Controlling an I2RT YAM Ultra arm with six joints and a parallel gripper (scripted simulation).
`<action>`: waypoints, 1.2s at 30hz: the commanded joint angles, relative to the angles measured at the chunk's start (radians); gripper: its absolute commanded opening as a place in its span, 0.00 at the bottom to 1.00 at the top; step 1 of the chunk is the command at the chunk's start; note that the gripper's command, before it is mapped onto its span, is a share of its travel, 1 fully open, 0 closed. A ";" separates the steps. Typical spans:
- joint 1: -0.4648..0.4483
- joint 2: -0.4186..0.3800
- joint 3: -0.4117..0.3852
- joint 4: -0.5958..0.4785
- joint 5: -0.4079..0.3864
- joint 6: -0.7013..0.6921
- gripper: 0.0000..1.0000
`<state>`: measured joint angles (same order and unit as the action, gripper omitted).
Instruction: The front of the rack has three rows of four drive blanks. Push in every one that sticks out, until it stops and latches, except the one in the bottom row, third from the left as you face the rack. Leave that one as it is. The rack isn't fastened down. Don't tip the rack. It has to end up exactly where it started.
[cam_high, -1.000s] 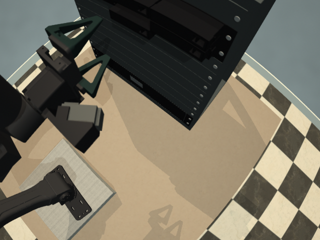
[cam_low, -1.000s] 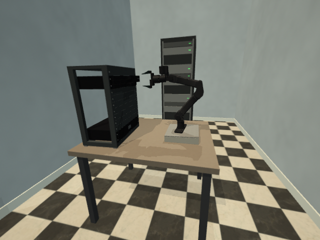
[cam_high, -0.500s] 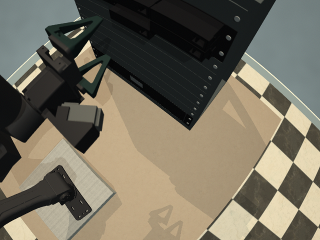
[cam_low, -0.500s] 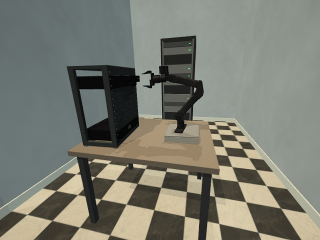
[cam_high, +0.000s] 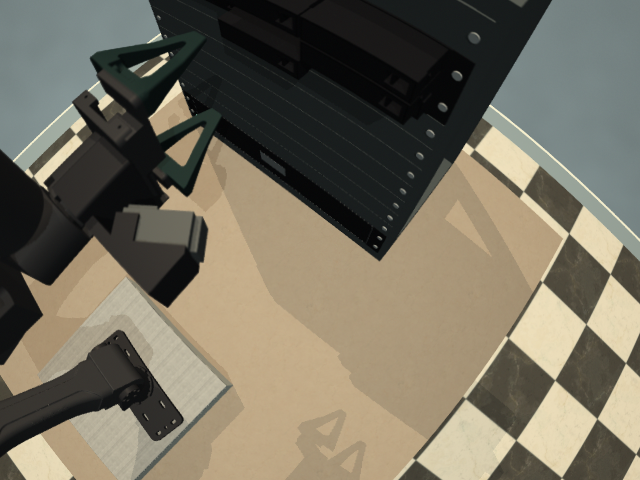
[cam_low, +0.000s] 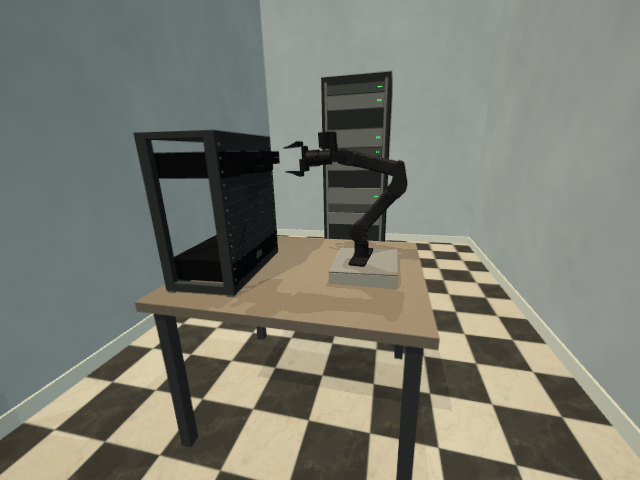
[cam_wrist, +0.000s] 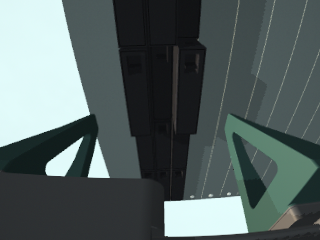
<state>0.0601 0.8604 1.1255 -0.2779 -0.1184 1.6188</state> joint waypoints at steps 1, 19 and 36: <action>0.004 -0.010 0.042 0.026 0.009 -0.015 1.00; 0.004 -0.010 0.042 0.026 0.009 -0.015 1.00; 0.004 -0.010 0.042 0.026 0.009 -0.015 0.00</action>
